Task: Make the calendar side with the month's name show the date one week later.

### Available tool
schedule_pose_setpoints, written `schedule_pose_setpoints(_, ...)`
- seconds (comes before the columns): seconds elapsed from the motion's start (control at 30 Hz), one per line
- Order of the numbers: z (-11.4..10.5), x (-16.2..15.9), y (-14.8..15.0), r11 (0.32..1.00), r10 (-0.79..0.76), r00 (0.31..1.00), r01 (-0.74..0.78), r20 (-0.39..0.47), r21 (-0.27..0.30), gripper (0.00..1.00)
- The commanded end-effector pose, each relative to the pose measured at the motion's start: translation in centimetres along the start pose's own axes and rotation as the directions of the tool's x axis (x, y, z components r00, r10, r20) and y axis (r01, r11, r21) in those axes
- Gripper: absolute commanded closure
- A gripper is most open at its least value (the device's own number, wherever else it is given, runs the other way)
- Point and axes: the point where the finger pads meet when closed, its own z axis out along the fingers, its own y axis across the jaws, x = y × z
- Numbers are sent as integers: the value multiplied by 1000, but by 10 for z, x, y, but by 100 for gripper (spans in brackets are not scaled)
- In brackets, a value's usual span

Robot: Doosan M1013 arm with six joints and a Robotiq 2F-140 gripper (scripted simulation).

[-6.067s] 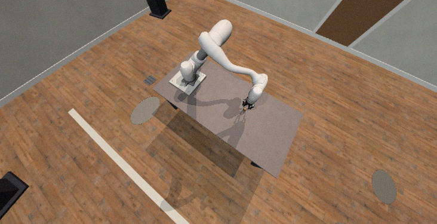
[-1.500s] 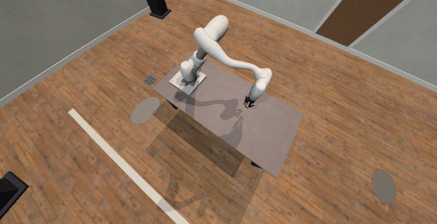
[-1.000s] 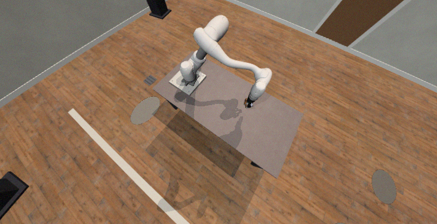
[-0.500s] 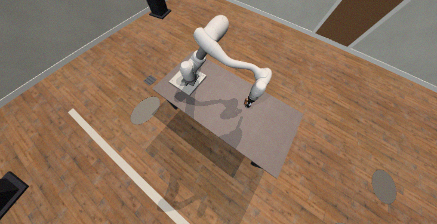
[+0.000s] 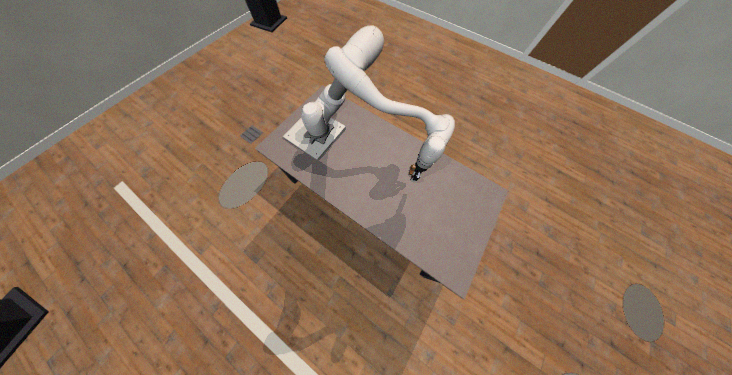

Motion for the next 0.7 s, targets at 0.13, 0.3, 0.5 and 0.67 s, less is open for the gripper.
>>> schedule_pose_setpoints(0.13, 23, 0, 0, 1000, 0, 1000, 0, 0, 0, 76)
schedule_pose_setpoints(0.3, 43, 0, 0, 1000, 0, 1000, 0, 0, 0, 76)
schedule_pose_setpoints(0.5, 66, 0, 0, 1000, 0, 1000, 0, 0, 0, 76)
schedule_pose_setpoints(0.67, 82, 0, 0, 1000, 0, 1000, 0, 0, 0, 76)
